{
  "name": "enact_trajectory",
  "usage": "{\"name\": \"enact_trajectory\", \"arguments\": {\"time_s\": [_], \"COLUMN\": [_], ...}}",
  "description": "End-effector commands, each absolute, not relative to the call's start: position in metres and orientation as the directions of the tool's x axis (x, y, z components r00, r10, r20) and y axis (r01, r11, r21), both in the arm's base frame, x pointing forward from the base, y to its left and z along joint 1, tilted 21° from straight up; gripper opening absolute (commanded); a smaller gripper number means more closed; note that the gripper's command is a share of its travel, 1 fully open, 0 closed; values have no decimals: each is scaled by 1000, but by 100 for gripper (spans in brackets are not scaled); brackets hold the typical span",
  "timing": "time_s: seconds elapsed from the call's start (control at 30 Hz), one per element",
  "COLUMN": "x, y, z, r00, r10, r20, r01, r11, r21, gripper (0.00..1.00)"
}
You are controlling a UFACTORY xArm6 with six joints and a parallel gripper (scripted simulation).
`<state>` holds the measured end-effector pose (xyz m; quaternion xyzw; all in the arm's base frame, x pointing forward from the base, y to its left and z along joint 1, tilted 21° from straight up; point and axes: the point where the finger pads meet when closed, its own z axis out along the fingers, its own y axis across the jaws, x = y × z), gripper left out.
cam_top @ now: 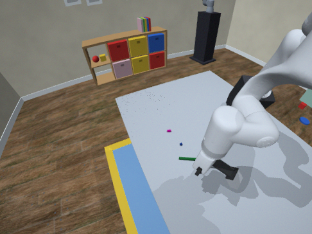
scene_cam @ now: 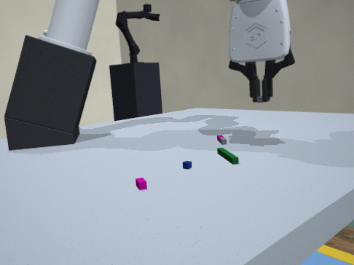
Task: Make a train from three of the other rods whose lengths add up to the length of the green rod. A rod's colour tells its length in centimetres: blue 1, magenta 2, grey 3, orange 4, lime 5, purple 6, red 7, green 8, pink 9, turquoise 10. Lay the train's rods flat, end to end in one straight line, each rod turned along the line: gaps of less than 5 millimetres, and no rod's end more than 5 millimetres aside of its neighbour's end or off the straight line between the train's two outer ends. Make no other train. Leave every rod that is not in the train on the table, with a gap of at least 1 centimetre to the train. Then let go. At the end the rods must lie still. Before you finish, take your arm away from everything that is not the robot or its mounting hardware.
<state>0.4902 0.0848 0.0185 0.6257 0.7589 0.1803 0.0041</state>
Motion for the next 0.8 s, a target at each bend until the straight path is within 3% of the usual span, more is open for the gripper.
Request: {"name": "enact_trajectory", "arguments": {"time_s": [0.0, 0.47, 0.77], "x": [488, 485, 437], "y": [82, 82, 76], "z": [30, 31, 19], "r00": [-216, -237, -565], "r10": [952, 948, 819], "r20": [219, 214, 99], "r01": [949, 944, 793], "r11": [152, 173, 506], "r21": [276, 281, 341], "gripper": [4, 4, 4]}}
